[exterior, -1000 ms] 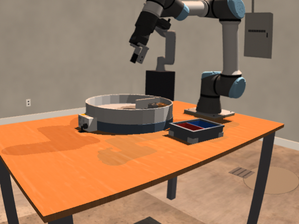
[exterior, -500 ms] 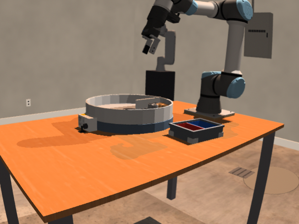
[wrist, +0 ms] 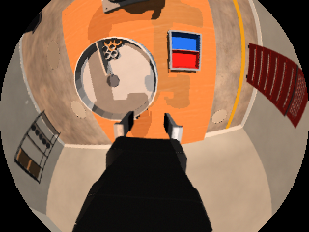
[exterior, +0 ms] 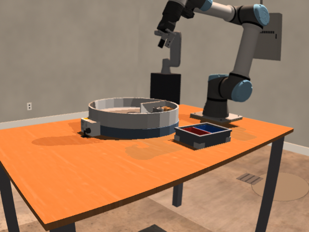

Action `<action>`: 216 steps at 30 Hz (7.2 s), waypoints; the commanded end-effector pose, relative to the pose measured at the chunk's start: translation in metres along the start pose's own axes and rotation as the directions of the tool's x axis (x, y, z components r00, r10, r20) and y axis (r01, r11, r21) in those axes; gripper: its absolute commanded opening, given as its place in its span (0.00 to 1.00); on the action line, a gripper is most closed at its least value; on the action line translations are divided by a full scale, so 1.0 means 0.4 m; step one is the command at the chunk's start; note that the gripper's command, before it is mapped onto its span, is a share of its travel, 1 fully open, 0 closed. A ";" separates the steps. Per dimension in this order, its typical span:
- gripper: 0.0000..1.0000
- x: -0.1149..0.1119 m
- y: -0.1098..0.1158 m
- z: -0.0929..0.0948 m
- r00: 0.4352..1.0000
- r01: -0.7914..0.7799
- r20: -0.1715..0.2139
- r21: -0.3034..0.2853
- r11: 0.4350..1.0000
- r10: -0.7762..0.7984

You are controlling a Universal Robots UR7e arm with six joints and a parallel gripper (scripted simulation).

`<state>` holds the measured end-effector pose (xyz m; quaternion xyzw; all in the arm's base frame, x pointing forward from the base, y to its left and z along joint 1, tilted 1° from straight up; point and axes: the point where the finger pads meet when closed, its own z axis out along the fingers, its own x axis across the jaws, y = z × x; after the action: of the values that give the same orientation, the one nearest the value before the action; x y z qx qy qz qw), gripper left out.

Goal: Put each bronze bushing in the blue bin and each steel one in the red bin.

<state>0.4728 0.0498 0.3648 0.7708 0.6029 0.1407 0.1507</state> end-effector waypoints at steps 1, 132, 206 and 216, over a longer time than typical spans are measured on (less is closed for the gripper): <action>1.00 -0.043 -0.052 -0.067 1.000 0.000 -0.001 -0.001 1.000 0.000; 0.27 -0.218 -0.245 0.206 1.000 -0.025 0.023 0.406 0.913 0.017; 0.42 -0.378 -0.423 0.457 1.000 -0.025 0.024 0.407 0.913 0.017; 0.40 -0.378 -0.423 0.457 1.000 -0.025 0.024 0.407 0.913 0.017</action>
<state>0.3598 -0.0700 0.1239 0.7930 0.6091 0.0058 -0.0095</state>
